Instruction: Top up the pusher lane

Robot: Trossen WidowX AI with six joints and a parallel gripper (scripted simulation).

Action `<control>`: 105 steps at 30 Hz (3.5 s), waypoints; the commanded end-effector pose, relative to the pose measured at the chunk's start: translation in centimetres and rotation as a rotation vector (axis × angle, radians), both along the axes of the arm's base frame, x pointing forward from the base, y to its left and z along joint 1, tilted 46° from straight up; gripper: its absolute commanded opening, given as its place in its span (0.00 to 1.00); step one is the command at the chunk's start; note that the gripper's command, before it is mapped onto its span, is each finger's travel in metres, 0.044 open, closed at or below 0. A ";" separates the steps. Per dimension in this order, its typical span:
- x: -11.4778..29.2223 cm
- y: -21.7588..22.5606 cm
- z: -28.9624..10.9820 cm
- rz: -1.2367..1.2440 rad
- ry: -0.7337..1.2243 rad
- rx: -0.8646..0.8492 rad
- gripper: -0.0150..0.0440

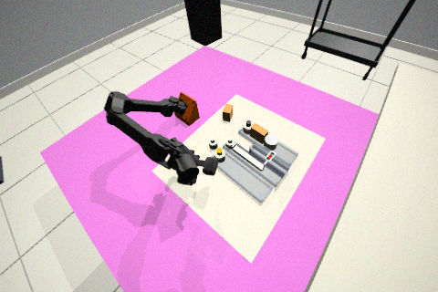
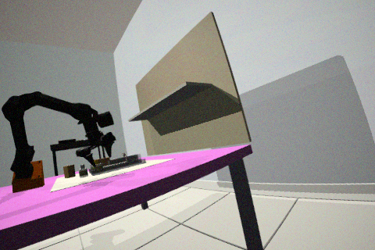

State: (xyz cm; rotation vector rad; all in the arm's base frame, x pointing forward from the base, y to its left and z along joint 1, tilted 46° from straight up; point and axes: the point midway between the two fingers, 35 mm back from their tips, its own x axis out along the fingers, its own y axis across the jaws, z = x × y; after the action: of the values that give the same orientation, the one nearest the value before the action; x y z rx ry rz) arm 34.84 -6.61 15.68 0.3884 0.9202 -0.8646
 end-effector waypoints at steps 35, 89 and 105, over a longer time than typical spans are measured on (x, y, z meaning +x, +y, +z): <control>-9.0 9.9 -10.7 0.751 0.806 -0.479 1.00; -9.3 9.0 -12.6 0.754 0.803 -0.477 0.25; -10.7 13.9 -5.9 0.752 0.808 -0.477 0.25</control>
State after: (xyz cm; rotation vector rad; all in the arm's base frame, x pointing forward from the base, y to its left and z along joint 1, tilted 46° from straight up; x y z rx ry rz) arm 24.54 6.51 8.44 -0.7617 1.4165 -0.4847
